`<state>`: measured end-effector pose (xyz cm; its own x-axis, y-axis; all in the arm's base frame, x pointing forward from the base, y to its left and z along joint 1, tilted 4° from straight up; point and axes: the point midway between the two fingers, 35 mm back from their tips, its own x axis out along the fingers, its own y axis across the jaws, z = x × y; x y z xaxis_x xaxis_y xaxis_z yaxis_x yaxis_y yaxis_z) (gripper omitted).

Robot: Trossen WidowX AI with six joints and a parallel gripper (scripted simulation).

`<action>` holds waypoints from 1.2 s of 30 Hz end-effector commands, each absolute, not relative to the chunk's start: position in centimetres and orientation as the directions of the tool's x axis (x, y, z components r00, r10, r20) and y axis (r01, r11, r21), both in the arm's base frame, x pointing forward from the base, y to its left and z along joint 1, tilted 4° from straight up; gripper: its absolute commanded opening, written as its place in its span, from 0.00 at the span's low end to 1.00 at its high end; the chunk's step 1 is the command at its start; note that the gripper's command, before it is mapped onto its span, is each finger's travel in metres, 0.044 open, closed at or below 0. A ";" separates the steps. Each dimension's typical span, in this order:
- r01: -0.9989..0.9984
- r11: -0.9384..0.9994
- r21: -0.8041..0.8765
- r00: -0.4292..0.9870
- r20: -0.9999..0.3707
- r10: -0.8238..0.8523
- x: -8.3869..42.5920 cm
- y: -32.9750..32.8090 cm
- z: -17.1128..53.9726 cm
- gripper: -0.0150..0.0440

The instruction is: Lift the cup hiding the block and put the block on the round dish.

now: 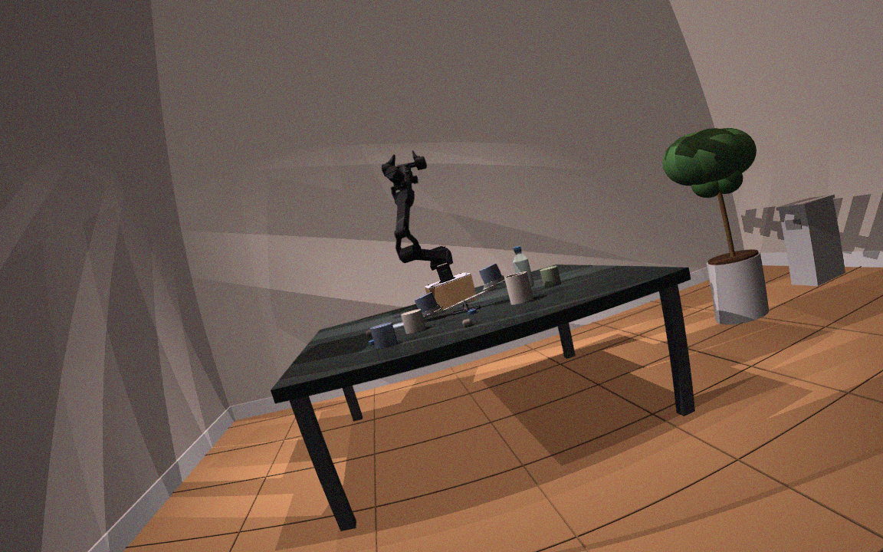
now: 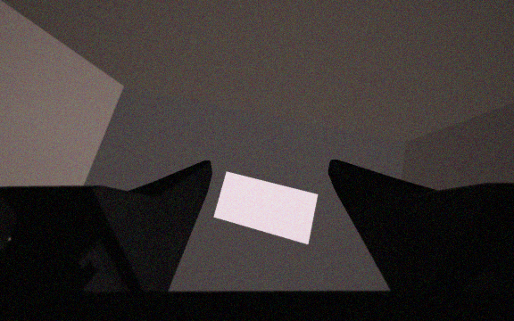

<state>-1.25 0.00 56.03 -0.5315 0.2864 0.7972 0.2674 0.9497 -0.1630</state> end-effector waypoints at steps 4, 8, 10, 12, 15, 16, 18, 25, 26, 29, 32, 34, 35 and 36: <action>0.258 0.941 -0.221 -0.535 0.778 0.329 -2.0 0.8 55.7 1.00; 0.244 0.917 -0.315 -0.535 0.745 0.399 -3.0 2.1 55.0 1.00; 0.238 0.901 -0.363 -0.532 0.727 0.433 -3.4 2.8 54.6 1.00; 0.233 0.882 -0.410 -0.529 0.707 0.469 -3.8 3.5 54.2 1.00; 0.226 0.847 -0.481 -0.521 0.675 0.522 -4.4 4.7 53.6 1.00; 0.223 0.835 -0.504 -0.517 0.665 0.539 -4.6 5.0 53.3 1.00; 0.217 0.807 -0.549 -0.508 0.642 0.574 -4.9 5.8 52.9 1.00; 0.189 0.693 -0.696 -0.461 0.560 0.688 -5.5 8.6 51.1 1.00; 0.183 0.675 -0.715 -0.453 0.548 0.703 -5.5 9.0 50.8 1.00; 0.164 0.618 -0.769 -0.424 0.511 0.748 -5.6 10.1 50.0 1.00; 0.141 0.559 -0.817 -0.391 0.472 0.790 -5.5 11.3 49.1 1.00; 0.123 0.518 -0.846 -0.368 0.446 0.816 -5.4 12.0 48.5 1.00; 0.113 0.498 -0.860 -0.355 0.433 0.829 -5.3 12.4 48.2 1.00; 0.103 0.477 -0.873 -0.342 0.419 0.841 -5.2 12.8 47.9 1.00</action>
